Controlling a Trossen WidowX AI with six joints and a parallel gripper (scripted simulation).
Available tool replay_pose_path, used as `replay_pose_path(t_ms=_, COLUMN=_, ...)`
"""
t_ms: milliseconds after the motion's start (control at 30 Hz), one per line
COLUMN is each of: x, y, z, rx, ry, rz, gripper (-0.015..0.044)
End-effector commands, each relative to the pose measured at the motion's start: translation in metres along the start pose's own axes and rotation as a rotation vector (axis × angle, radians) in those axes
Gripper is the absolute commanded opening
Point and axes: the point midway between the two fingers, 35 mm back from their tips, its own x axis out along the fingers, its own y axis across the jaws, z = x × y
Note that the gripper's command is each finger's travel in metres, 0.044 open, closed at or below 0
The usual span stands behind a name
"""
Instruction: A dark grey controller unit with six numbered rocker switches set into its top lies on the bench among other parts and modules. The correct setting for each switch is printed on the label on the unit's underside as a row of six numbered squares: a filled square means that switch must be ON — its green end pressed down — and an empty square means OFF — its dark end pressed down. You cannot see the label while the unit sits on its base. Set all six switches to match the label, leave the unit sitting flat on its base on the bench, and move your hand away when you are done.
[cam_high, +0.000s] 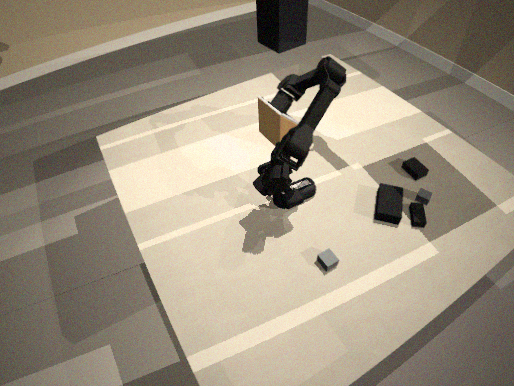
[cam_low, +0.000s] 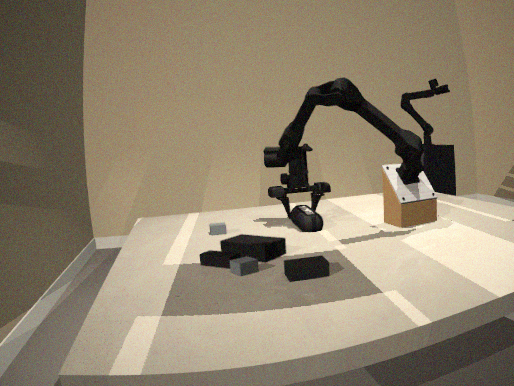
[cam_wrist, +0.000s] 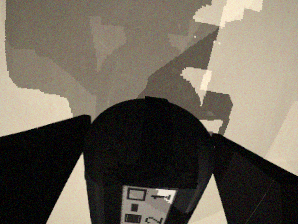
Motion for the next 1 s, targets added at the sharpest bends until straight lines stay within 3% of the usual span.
replay_pose_path(t_ms=0, x=0.0048, y=-0.0004, z=-0.0009, rx=0.004, ry=0.007, rz=-0.002, gripper=0.0338)
replay_pose_path(t_ms=533, x=0.0075, y=0.0000, z=0.0010, rx=0.000, ry=0.000, rz=0.000, gripper=0.0338)
replay_pose_path(t_ms=667, x=0.0084, y=-0.0002, z=0.0012, rx=0.001, ry=0.001, rz=-0.001, gripper=0.0440)
replay_pose_path(t_ms=967, x=0.0073, y=0.0000, z=-0.0004, rx=0.001, ry=0.001, rz=-0.001, gripper=0.0440)
